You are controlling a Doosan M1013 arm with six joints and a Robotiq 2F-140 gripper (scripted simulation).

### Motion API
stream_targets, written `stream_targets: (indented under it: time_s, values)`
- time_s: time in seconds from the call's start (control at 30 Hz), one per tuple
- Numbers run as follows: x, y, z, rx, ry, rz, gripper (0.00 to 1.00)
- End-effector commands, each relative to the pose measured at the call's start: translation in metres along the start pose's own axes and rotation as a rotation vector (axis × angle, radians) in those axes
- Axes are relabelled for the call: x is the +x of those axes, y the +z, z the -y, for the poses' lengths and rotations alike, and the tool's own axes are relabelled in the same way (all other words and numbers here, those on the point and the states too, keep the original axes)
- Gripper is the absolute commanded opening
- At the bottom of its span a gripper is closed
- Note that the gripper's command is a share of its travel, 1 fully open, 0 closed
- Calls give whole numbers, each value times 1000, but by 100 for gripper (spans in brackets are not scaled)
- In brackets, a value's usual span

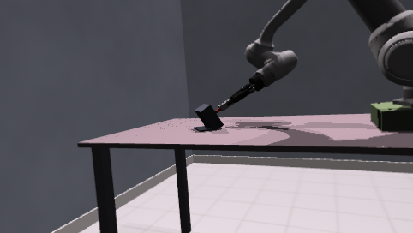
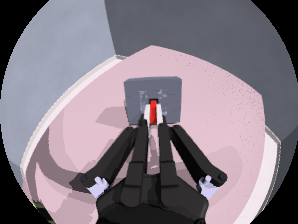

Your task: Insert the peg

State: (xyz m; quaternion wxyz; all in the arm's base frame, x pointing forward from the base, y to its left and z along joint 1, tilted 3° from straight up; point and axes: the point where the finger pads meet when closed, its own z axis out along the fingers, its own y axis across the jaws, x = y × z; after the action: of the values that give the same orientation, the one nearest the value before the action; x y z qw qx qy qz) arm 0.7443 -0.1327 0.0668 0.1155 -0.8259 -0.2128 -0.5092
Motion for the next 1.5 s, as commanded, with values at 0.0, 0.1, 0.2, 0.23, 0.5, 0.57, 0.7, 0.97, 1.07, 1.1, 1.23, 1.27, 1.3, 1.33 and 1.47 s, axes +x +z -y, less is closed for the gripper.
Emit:
stream_targets:
  time_s: [0.0,0.1,0.2,0.23,0.5,0.57,0.7,0.97,1.07,1.1,1.23,1.27,1.3,1.33,1.47]
  values:
    - [0,2,0,0,0,0,0]
    - [0,4,0,0,0,0,0]
    - [0,5,0,0,0,0,0]
    - [0,5,0,0,0,0,0]
    - [0,10,0,0,0,0,0]
    - [0,11,0,0,0,0,0]
    - [0,14,0,0,0,0,0]
    - [0,17,0,0,0,0,0]
    - [0,19,0,0,0,0,0]
    - [0,20,0,0,0,0,0]
    - [0,23,0,0,0,0,0]
    - [0,24,0,0,0,0,0]
    - [0,24,0,0,0,0,0]
    - [0,25,0,0,0,0,0]
    - [0,24,0,0,0,0,0]
